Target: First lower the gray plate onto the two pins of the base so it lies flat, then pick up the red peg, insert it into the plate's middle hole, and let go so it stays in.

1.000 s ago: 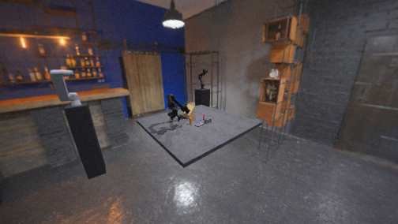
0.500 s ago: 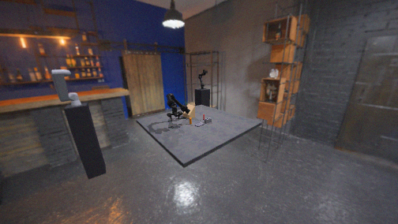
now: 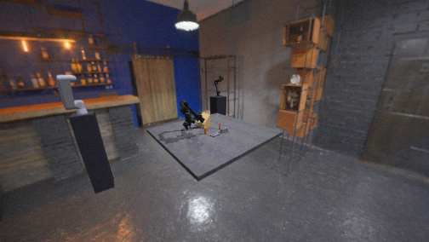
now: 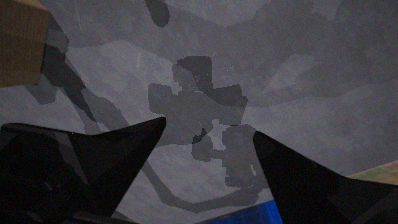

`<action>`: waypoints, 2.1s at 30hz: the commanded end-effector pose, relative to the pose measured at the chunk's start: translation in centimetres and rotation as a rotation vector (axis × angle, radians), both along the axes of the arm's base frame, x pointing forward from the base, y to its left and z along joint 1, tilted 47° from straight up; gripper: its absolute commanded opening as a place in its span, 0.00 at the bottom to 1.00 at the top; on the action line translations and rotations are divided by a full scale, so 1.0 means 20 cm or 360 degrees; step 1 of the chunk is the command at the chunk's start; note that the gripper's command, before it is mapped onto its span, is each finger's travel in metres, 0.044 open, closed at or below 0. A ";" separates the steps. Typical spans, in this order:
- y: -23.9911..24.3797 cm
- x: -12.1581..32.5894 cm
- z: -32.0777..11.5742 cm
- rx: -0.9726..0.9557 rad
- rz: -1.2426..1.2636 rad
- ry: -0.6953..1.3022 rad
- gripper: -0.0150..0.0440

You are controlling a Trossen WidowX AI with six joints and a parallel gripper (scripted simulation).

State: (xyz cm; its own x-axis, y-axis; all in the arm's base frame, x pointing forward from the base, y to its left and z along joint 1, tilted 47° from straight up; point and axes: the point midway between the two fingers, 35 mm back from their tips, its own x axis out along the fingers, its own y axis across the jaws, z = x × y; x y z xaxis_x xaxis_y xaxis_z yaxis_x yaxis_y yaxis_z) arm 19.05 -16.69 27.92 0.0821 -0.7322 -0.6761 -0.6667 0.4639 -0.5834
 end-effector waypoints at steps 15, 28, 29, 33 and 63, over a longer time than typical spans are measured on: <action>0.04 -0.02 0.00 -0.0131 0.0856 0.0826 1.00; 0.33 0.45 -0.26 0.0027 0.0917 0.0719 1.00; 0.38 0.51 -0.31 0.0041 0.0919 0.0724 1.00; 0.62 0.69 -0.53 0.0074 0.0916 0.0752 1.00; 1.43 0.74 -1.57 -0.0105 0.0864 0.0815 1.00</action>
State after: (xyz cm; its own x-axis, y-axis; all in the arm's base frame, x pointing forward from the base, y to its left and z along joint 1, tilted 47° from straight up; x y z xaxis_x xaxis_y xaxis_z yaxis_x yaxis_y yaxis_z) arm 34.03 12.46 -2.80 0.1292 -0.7129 -0.6892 -0.9869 -0.0250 -0.1592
